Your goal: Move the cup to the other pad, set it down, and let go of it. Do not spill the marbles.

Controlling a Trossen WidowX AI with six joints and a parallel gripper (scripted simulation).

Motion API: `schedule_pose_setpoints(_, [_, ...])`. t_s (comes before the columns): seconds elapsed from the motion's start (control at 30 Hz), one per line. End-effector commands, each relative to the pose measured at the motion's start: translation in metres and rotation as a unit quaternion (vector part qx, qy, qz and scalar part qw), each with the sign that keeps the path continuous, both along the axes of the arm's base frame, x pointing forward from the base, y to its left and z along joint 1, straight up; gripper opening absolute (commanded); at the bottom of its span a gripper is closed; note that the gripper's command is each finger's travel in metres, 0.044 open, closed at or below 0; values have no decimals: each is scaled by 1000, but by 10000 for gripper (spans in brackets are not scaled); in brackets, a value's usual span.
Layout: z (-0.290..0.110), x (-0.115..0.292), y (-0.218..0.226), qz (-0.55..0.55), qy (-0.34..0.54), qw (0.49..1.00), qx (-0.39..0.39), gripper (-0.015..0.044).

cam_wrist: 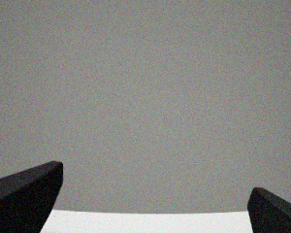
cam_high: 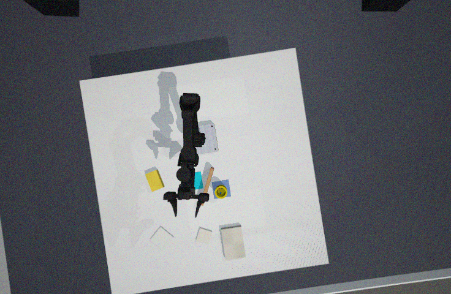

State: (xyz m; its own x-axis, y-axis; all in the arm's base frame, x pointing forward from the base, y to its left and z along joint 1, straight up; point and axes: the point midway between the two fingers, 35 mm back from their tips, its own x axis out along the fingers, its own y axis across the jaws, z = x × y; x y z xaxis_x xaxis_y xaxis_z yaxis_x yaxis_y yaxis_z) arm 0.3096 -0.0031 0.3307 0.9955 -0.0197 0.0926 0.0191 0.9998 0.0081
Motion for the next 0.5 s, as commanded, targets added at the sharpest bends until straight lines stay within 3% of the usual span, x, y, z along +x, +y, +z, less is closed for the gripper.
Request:
schedule_pose_setpoints(0.0, [-2,2,1,3,7,1000,6,374])
schedule_pose_setpoints(0.13, [-53,30,29,34,158,980,118,269])
schedule_pose_setpoints(0.27, [-116,39,64,20,338,912,230,167])
schedule_pose_setpoints(0.47, [-177,22,99,-61,510,801,308,167])
